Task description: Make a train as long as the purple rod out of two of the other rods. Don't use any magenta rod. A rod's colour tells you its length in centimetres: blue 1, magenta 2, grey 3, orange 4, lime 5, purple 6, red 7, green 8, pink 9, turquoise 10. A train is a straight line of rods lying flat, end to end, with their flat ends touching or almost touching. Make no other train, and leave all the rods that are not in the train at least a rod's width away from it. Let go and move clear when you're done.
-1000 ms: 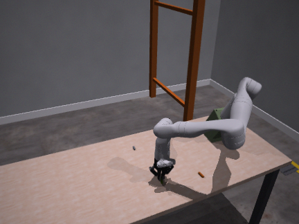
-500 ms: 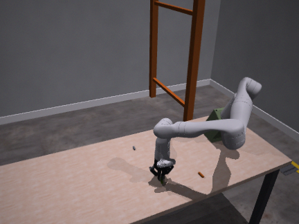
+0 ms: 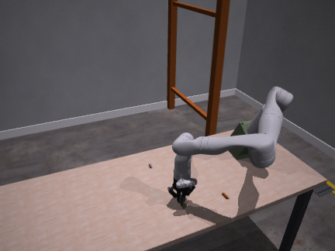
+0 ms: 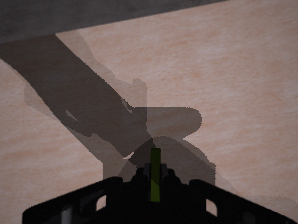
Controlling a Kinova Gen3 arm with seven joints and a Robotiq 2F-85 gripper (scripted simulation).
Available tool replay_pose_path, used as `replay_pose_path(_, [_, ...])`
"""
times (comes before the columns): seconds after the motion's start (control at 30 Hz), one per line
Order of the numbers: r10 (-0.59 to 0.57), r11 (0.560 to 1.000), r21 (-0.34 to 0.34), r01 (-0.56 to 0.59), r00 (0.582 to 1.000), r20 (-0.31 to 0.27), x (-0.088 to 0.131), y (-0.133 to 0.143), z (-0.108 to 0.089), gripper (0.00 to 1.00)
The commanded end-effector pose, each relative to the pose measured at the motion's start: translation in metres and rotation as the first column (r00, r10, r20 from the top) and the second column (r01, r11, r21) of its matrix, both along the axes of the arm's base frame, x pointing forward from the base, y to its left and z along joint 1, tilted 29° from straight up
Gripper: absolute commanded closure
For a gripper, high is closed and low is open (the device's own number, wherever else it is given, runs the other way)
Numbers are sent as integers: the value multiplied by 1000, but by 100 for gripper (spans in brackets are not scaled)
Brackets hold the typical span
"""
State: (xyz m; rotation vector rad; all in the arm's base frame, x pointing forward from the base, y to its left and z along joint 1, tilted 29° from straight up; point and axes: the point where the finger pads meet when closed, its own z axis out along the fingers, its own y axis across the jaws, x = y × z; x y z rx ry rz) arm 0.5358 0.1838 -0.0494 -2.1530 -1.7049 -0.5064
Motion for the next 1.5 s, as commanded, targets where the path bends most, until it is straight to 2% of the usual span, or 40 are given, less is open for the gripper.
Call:
replay_pose_path(0.0, [-16,1000,2,16,1000,0,1,1,1,95])
replay_pose_path(1.47, [-11,1000,3,11,1000,4,3,7,-9,95])
